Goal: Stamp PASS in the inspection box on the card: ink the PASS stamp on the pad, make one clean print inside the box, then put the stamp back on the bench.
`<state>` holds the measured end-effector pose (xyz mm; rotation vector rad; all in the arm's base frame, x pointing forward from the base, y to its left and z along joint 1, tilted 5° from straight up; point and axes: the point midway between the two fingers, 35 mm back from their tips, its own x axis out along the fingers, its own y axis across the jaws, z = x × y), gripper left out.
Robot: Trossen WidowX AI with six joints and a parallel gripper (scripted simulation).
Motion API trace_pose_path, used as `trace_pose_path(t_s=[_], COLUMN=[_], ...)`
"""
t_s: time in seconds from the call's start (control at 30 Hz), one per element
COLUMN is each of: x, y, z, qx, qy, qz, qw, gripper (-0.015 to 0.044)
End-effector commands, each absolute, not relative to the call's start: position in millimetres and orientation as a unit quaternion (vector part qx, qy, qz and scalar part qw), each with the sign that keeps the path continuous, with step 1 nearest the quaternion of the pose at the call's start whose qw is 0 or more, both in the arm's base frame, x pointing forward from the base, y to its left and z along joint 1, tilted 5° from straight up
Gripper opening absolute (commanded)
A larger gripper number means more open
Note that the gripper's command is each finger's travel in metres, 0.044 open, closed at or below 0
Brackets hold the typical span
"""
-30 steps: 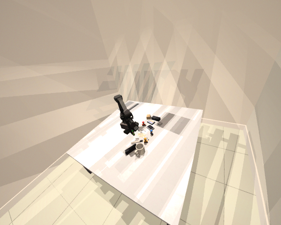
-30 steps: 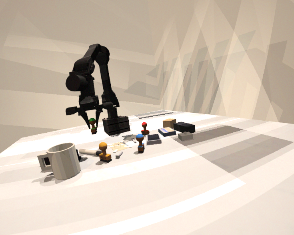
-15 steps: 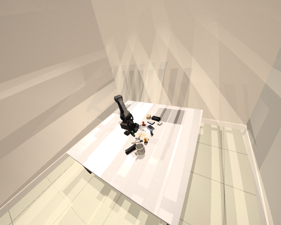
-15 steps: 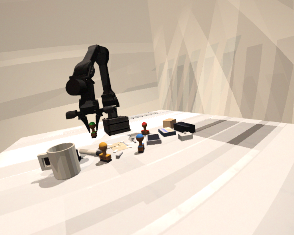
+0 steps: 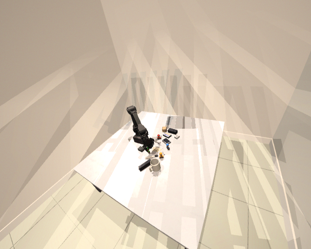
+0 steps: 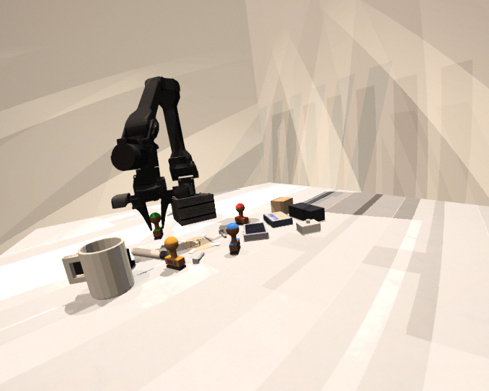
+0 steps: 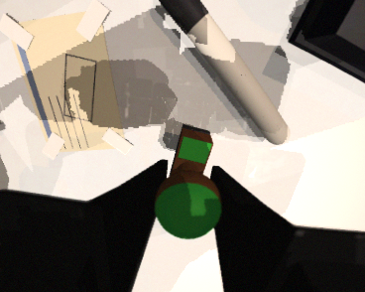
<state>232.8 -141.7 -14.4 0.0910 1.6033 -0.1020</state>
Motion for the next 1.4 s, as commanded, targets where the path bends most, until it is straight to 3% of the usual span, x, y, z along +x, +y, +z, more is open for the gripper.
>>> trace_pose_path(t_s=[0.0,0.47,0.8,0.93,1.17,1.37], x=[231,228,230,232,235,235], y=[-142,-140,-140,-141,-143,-143], z=[-23,-40,-37,-27,78,81], qx=[0.039,0.039,0.041,0.041,0.039,0.039], qy=[0.721,0.721,0.719,0.719,0.721,0.721], qz=[-0.045,-0.045,-0.045,-0.045,-0.045,-0.045], qw=[0.691,0.69,0.692,0.692,0.691,0.691], gripper=[0.0,0.0,0.0263,0.0268,0.0268,0.0268])
